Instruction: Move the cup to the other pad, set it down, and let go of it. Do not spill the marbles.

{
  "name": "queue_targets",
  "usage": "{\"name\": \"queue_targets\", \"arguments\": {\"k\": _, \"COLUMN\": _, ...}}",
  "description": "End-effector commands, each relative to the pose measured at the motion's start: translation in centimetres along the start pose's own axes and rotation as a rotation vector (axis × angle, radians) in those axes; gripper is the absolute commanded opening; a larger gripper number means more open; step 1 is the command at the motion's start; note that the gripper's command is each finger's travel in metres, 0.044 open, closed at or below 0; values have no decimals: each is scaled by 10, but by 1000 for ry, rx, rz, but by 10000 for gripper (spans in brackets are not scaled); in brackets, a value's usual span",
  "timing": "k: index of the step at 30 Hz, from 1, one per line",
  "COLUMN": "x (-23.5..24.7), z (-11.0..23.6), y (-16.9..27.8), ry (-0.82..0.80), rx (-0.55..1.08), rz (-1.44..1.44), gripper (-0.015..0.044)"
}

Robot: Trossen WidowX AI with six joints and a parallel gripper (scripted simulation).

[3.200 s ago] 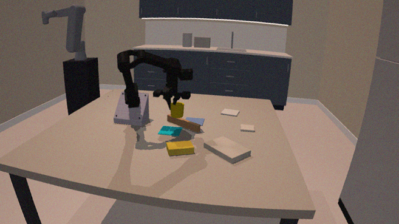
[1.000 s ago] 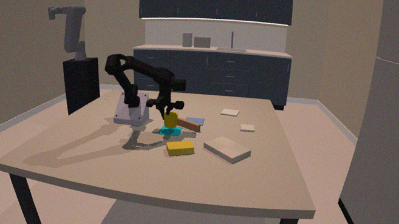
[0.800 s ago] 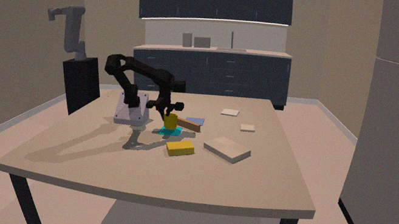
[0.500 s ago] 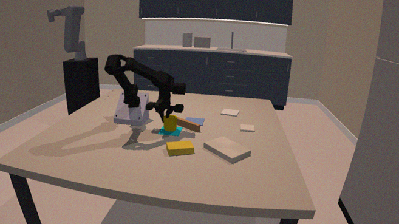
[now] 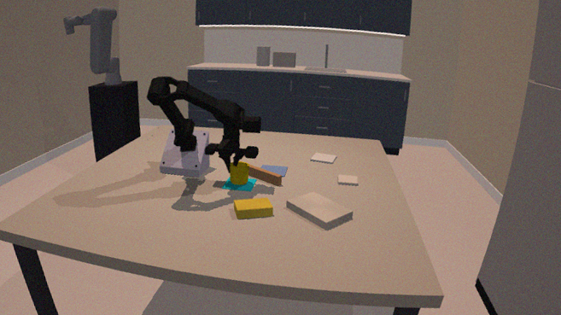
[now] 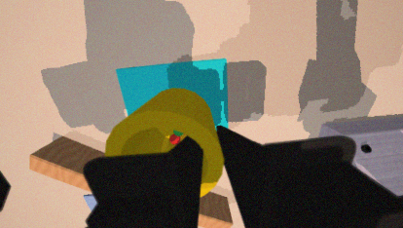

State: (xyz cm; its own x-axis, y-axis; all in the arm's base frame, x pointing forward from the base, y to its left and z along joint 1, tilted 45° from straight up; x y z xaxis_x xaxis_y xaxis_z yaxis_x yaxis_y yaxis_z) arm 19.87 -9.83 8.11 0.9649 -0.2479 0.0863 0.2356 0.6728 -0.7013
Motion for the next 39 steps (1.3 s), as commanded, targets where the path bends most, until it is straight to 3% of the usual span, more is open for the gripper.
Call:
{"name": "queue_targets", "arguments": {"k": 1, "x": 0, "z": 0, "y": 0, "ry": -1, "rx": 0, "rz": -3, "gripper": 131}}
{"name": "queue_targets", "arguments": {"k": 39, "x": 1, "z": 37, "y": 2, "ry": -1, "rx": 1, "rz": 0, "gripper": 146}}
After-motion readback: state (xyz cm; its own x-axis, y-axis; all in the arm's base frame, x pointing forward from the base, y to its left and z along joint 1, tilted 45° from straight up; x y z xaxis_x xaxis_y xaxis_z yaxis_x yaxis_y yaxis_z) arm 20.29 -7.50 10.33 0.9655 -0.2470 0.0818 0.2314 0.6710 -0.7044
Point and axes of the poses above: the point midway between the two fingers, 35 mm back from their tips, its own z axis back along the fingers, its own x axis across the jaws, y = z × x, the point moved 4 cm from there along z, back along the fingers, and after that the axes turned 7 degrees about -z, right-handed, at the moved point
